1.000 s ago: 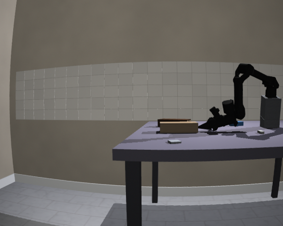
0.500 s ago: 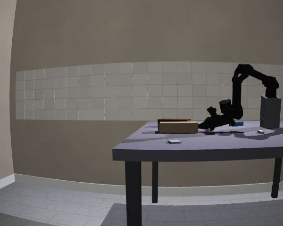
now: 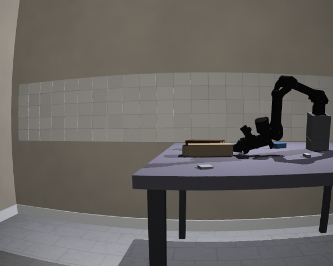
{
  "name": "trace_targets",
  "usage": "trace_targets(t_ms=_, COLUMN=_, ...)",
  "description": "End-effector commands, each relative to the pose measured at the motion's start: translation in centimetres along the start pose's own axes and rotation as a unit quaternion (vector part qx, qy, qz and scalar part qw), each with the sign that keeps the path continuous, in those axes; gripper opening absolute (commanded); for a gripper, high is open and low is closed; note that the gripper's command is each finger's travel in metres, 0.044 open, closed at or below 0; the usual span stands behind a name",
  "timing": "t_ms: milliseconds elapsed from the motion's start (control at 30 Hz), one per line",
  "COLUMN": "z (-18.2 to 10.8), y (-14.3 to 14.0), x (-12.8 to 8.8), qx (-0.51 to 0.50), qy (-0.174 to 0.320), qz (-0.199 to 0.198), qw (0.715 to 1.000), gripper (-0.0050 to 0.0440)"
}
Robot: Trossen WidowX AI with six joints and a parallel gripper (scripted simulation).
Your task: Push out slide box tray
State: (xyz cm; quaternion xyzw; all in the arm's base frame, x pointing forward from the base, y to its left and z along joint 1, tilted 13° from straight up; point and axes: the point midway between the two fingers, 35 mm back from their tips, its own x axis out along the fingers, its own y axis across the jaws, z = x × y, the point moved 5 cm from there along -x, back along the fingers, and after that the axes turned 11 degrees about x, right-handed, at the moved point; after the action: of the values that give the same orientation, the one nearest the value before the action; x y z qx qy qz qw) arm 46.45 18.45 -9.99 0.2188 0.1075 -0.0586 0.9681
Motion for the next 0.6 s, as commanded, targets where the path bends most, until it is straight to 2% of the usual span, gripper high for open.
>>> trace_targets(t_ms=0, z=0.0, y=0.1, x=0.6, qx=-0.001, qy=0.001, qz=0.002, qw=1.0, gripper=-0.005)
trace_targets(t_ms=267, z=0.2, y=0.3, x=1.0, qx=-0.001, qy=0.0, qz=0.003, qw=1.0, gripper=-0.005)
trace_targets(t_ms=433, z=0.5, y=0.3, x=-3.1, qx=0.005, qy=-0.003, qz=0.005, qw=1.0, gripper=-0.005)
trace_targets(t_ms=567, z=0.5, y=0.2, x=-3.8, qx=0.004, qy=-0.003, qz=0.005, qw=1.0, gripper=-0.005)
